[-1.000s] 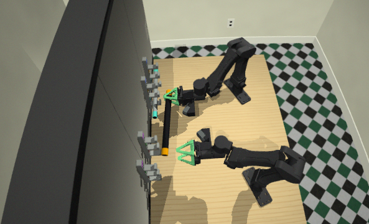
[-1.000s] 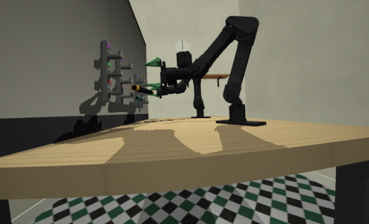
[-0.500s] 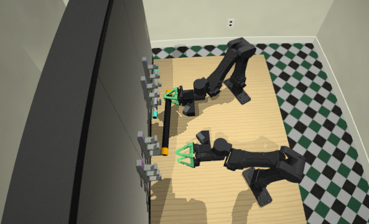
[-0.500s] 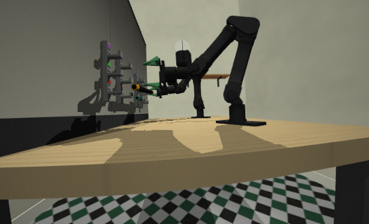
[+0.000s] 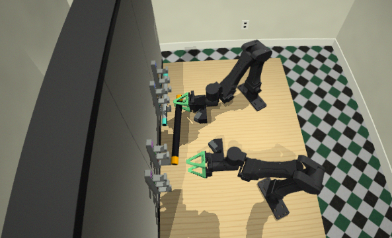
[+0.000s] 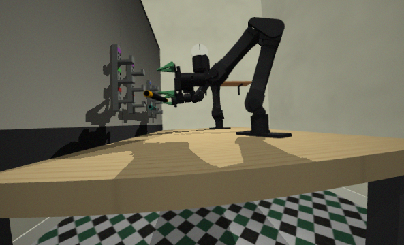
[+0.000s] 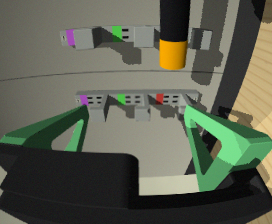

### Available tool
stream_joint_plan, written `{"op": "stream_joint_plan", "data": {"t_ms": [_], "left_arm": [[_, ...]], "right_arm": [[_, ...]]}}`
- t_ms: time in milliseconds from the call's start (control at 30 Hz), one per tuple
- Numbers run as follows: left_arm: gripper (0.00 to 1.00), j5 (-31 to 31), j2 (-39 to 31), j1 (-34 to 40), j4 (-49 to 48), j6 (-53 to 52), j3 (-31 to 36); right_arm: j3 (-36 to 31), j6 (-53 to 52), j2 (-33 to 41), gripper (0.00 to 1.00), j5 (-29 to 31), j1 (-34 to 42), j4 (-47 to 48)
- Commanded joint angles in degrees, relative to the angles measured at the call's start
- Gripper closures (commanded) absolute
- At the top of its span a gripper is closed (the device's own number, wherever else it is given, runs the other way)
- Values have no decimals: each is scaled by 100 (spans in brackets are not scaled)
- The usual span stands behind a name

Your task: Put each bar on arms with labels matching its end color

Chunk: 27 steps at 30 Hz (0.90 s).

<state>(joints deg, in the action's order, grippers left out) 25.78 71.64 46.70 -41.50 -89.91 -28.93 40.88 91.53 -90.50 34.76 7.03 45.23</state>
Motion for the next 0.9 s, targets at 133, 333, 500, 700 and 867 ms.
{"op": "stream_joint_plan", "data": {"t_ms": [133, 333, 500, 700, 867], "left_arm": [[0, -27, -155, -44, 6, 7, 43], [0, -27, -155, -44, 6, 7, 43], [0, -27, -155, -44, 7, 7, 43], [0, -27, -155, -44, 7, 7, 43], [0, -27, -155, -44, 7, 7, 43]], "right_arm": [[-104, -180, -21, 100, -33, -13, 530], [-184, -178, -39, 100, -38, -17, 629], [-211, -176, -38, 100, -42, -21, 659], [-188, -171, -1, 100, -48, -27, 609], [-169, -168, 31, 100, -53, -32, 564]]}}
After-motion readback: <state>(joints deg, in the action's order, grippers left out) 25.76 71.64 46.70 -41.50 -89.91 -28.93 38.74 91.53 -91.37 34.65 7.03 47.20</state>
